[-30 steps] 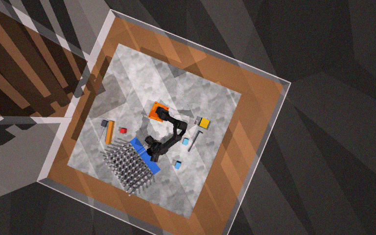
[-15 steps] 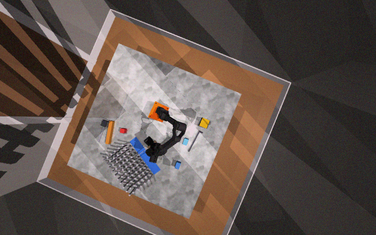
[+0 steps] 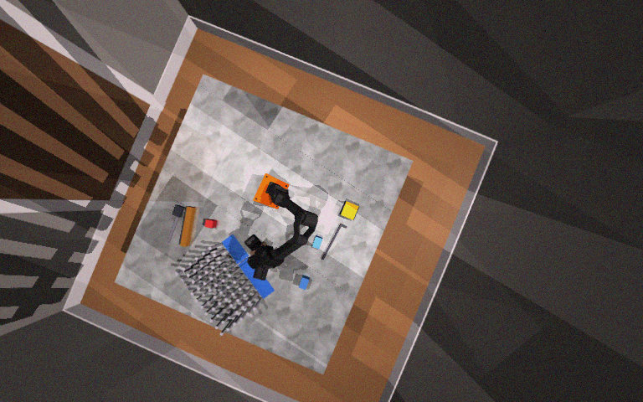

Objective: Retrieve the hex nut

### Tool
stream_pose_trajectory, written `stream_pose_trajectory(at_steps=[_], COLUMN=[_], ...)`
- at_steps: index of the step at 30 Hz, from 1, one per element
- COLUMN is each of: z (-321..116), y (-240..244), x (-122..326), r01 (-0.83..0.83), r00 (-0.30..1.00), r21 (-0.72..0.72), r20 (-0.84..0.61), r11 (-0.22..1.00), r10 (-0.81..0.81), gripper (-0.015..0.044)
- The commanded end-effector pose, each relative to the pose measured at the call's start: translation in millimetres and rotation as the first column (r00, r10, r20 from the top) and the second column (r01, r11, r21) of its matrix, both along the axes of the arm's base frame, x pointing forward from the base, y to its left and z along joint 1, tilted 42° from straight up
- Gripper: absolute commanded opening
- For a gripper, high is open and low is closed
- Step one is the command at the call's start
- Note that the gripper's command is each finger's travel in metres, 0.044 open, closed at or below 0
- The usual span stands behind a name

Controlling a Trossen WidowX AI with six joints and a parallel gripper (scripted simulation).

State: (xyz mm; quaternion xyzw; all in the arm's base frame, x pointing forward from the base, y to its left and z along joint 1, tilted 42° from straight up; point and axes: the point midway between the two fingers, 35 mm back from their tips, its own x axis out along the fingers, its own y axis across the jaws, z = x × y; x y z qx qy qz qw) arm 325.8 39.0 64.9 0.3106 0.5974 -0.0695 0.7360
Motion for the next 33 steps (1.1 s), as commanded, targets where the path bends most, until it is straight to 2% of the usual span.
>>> stream_pose_trajectory(at_steps=[1,33], z=[0,-6], y=[-1,-9], x=[4,22], r01=[-0.004,-0.004], r00=[1.000,1.000], r21=[0.000,-0.001], r20=[0.007,0.009], r11=[1.000,1.000], r10=[0.004,0.004], gripper=[0.0000,0.0000])
